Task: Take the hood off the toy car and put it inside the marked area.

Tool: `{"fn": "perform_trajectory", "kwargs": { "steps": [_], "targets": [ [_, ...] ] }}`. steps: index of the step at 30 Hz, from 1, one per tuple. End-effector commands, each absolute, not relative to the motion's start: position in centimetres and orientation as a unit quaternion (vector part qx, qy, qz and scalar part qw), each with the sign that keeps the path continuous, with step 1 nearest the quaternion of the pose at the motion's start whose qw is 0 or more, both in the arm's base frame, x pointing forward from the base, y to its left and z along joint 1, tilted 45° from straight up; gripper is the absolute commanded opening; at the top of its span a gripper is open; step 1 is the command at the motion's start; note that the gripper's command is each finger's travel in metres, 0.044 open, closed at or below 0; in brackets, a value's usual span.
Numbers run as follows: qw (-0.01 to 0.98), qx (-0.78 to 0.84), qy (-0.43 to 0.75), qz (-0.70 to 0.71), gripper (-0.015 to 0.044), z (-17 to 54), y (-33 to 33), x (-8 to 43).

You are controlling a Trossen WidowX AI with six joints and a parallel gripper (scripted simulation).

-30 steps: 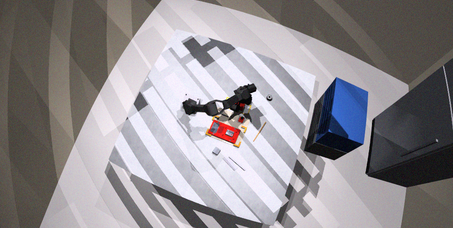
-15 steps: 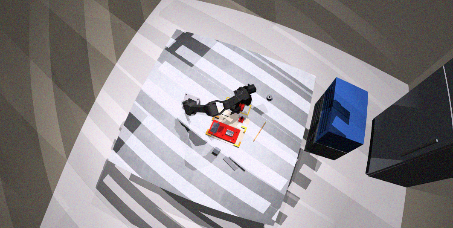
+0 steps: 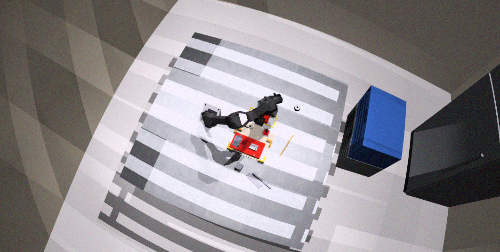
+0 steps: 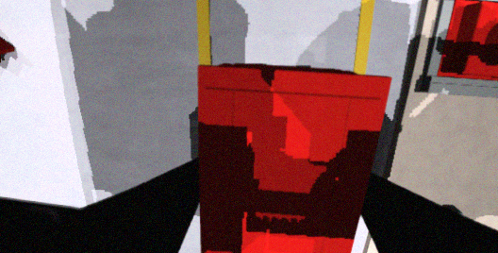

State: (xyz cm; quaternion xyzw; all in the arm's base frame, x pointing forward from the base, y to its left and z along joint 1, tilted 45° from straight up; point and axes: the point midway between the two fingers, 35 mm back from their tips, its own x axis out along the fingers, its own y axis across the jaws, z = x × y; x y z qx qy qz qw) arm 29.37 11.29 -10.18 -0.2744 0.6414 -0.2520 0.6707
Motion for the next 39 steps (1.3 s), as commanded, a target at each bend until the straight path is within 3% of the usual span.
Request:
{"fn": "perform_trajectory", "kwargs": {
  "steps": [1, 19, 35, 39],
  "targets": [
    [0.671, -0.277, 0.64, -0.251, 0.0, -10.3, 11.1, 29.4],
    [0.671, -0.277, 0.64, -0.251, 0.0, -10.9, 10.5, 29.5],
    [0.671, -0.275, 0.641, -0.252, 0.042, -10.8, 10.6, 29.4],
    [0.671, -0.275, 0.641, -0.252, 0.044, -9.6, 12.0, 29.4]
  ]
}}
